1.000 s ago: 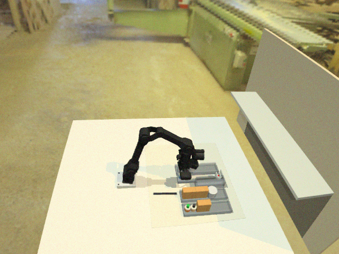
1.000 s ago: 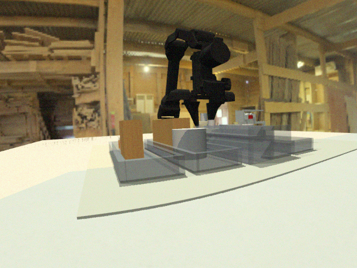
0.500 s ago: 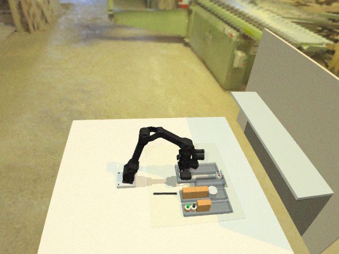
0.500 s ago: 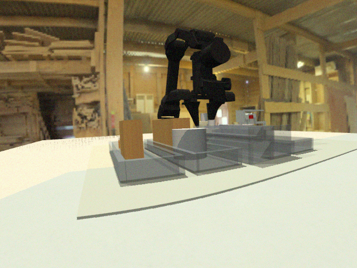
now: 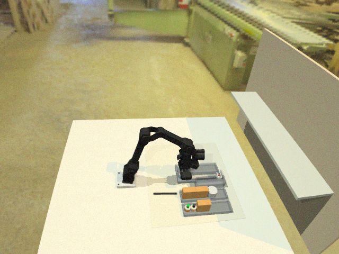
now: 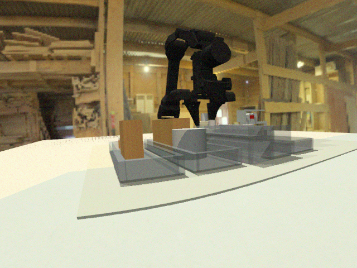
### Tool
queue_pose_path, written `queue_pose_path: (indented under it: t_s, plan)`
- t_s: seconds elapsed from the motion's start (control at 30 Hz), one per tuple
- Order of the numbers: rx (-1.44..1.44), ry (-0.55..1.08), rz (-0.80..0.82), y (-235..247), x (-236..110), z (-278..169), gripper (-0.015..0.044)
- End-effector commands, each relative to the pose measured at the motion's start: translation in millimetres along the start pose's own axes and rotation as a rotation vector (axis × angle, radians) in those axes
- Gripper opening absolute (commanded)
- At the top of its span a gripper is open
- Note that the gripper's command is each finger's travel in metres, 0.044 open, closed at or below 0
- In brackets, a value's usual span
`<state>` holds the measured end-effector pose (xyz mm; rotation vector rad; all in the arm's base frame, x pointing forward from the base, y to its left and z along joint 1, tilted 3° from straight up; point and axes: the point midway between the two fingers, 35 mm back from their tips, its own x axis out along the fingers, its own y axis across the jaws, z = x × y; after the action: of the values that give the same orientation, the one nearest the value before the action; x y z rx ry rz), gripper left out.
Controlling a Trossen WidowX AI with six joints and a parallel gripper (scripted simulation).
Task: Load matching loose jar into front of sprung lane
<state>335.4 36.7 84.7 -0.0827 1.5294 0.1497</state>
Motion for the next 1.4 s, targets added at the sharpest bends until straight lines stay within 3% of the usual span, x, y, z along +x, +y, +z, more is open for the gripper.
queue_pose_path:
  t_s: [0.0,1.37]
  plan:
    - [0.002,-0.028,0.001,0.3,-3.0,7.6,0.0]
    - [0.002,-0.028,0.001,0.3,7.8,8.6,0.0]
